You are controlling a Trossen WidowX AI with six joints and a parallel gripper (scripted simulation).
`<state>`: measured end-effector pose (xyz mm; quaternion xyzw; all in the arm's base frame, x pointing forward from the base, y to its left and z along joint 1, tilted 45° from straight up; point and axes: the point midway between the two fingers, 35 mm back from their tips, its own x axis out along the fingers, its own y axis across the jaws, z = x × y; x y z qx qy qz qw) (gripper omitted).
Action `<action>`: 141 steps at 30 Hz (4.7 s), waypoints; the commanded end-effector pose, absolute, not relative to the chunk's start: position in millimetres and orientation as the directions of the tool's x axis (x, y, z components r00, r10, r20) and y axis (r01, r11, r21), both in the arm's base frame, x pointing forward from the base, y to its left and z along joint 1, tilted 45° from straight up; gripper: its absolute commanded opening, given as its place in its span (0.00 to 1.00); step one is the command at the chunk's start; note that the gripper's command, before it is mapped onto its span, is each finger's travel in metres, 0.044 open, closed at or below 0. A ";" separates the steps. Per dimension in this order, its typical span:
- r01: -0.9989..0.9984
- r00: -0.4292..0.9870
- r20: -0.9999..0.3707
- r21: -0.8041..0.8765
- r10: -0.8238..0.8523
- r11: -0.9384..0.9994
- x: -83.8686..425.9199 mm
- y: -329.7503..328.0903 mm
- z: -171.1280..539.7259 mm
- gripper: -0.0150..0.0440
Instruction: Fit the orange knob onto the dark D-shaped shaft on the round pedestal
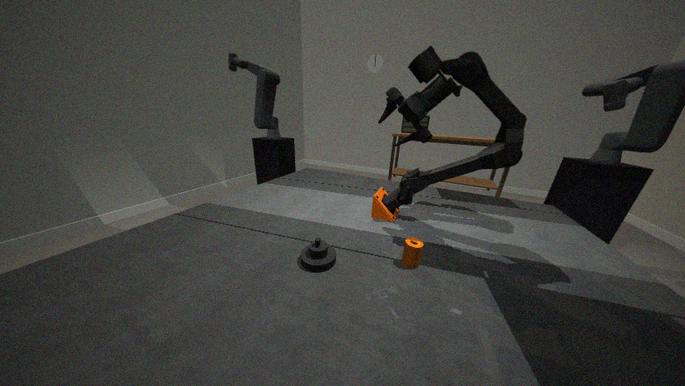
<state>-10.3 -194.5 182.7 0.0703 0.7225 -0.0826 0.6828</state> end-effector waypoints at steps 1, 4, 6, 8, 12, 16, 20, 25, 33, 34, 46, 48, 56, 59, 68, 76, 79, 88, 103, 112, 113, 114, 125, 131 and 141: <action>0.145 0.094 -0.991 0.109 0.096 0.983 56.3 -190.7 171.9 1.00; 0.094 0.170 -0.965 0.217 0.199 0.972 100.8 -176.7 167.0 1.00; 0.062 0.174 -0.951 0.268 0.254 0.961 122.1 -164.6 161.8 1.00; 0.034 0.189 -0.927 0.336 0.324 0.941 143.8 -149.8 159.0 1.00; -0.009 0.206 -0.856 0.484 0.475 0.875 182.6 -114.7 157.6 1.00; -0.031 0.182 -0.763 0.627 0.621 0.779 217.1 -74.8 158.6 1.00; -0.025 0.135 -0.672 0.733 0.728 0.680 242.4 -38.2 160.5 1.00; -0.024 0.133 -0.668 0.737 0.732 0.676 242.8 -35.6 161.2 1.00; 0.032 0.084 -0.711 0.702 0.698 0.711 246.7 -8.9 139.0 1.00; 0.032 0.084 -0.711 0.702 0.698 0.711 246.7 -8.9 139.0 1.00; 0.032 0.085 -0.711 0.702 0.698 0.712 247.7 5.7 124.5 1.00; 0.032 0.085 -0.712 0.701 0.697 0.712 248.2 7.9 122.1 1.00; 0.032 0.085 -0.713 0.700 0.696 0.713 250.1 16.6 112.8 1.00; 0.032 0.085 -0.713 0.700 0.696 0.713 250.6 20.0 109.3 1.00; 0.032 0.086 -0.712 0.701 0.696 0.713 251.7 30.2 99.2 1.00; 0.032 0.086 -0.711 0.702 0.698 0.712 252.0 39.5 90.6 1.00; 0.031 0.086 -0.710 0.703 0.699 0.711 251.9 43.0 87.4 1.00; 0.031 0.086 -0.709 0.704 0.700 0.709 251.6 49.4 81.8 0.91; 0.031 0.086 -0.709 0.704 0.700 0.709 251.6 49.4 81.8 0.48; 0.017 0.119 -0.722 0.688 0.682 0.726 255.4 19.7 108.1 0.25; 0.015 0.123 -0.724 0.685 0.679 0.728 255.4 15.2 112.3 0.25; 0.013 0.128 -0.726 0.683 0.676 0.731 255.3 10.7 116.6 0.25; -0.008 0.173 -0.741 0.657 0.648 0.754 243.3 -34.7 165.2 0.25; -0.015 0.185 -0.745 0.650 0.641 0.760 236.0 -46.9 181.1 0.25; -0.010 0.177 -0.744 0.653 0.644 0.757 247.0 -58.1 172.1 0.25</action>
